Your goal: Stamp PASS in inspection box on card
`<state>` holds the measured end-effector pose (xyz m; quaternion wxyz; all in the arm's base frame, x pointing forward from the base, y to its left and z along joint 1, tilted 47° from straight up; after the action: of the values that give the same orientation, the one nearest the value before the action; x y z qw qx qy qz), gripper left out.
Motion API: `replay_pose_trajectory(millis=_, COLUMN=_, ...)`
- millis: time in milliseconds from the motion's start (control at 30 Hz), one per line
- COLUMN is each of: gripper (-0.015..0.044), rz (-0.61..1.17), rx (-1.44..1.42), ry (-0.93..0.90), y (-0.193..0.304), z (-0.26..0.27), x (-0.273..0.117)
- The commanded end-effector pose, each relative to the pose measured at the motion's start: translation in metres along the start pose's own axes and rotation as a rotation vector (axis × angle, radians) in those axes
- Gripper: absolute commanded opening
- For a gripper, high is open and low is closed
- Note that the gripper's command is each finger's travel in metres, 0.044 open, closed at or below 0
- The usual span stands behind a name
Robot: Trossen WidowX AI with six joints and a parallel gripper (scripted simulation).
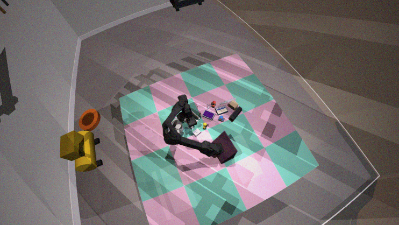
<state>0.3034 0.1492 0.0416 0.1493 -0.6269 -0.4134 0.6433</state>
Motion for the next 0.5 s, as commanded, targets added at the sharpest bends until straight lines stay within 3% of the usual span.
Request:
replay_pose_trajectory(millis=0, gripper=0.0, rz=-0.004, rx=-0.002, ry=-0.002, y=-0.0012, z=0.0001, x=0.0024)
replay_pose_trajectory(millis=467, gripper=0.0, rz=-0.004, rx=-0.002, ry=-0.002, y=-0.0011, z=0.0, x=0.0003)
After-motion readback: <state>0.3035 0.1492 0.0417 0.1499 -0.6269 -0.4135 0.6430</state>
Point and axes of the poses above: the point midway between the two fingers, 35 mm back from their tips, its own x axis out along the fingers, its own z axis across the jaws, y = z × x, the point moved 1 cm from there along -x, back along the fingers, and after that the axes turned 11 degrees about -x, right-handed, at the moved point
